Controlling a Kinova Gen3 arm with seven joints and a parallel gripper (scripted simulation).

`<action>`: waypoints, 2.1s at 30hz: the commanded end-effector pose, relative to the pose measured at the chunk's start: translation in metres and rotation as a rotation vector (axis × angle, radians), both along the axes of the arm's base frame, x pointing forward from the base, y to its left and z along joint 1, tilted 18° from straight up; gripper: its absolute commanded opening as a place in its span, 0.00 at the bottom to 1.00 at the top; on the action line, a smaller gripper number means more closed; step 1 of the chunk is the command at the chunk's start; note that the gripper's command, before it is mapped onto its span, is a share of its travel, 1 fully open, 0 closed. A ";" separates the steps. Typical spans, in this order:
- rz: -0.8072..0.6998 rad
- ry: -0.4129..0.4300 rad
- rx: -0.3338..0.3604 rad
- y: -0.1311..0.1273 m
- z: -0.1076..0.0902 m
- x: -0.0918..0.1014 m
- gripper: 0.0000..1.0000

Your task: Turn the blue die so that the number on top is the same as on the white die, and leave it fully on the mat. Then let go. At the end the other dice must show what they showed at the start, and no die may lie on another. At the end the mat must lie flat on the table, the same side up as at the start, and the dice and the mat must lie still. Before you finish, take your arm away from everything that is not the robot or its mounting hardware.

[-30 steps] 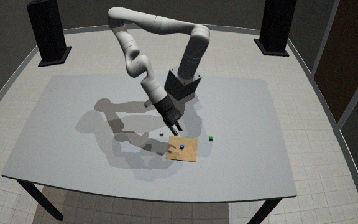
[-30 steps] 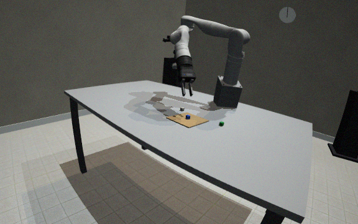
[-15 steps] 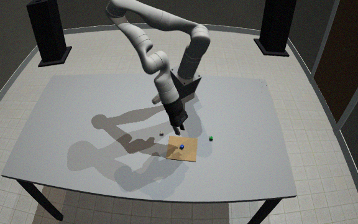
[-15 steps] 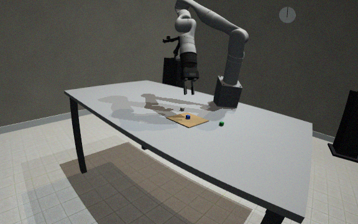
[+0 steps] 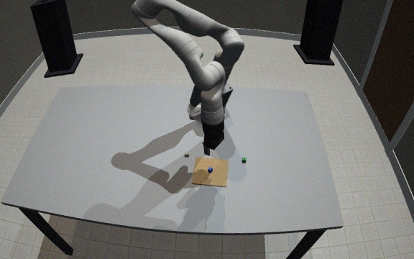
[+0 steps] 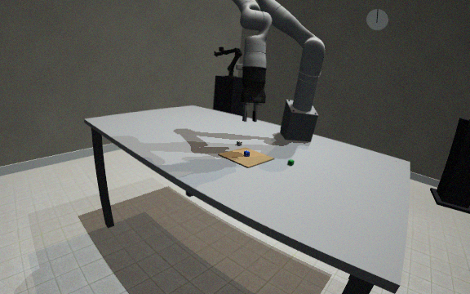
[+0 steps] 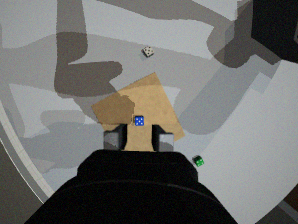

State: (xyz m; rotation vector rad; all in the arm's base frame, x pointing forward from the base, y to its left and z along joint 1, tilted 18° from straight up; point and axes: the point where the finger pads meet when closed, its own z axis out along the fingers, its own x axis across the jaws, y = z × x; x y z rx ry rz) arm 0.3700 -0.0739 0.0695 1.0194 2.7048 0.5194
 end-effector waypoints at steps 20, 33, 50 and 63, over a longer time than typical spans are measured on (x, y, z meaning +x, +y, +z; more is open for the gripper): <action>0.029 0.046 -0.092 0.013 0.011 0.010 1.00; 0.029 0.046 -0.092 0.012 0.014 0.009 1.00; 0.029 0.046 -0.092 0.005 0.052 -0.002 1.00; 0.029 0.046 -0.092 0.004 0.060 -0.004 1.00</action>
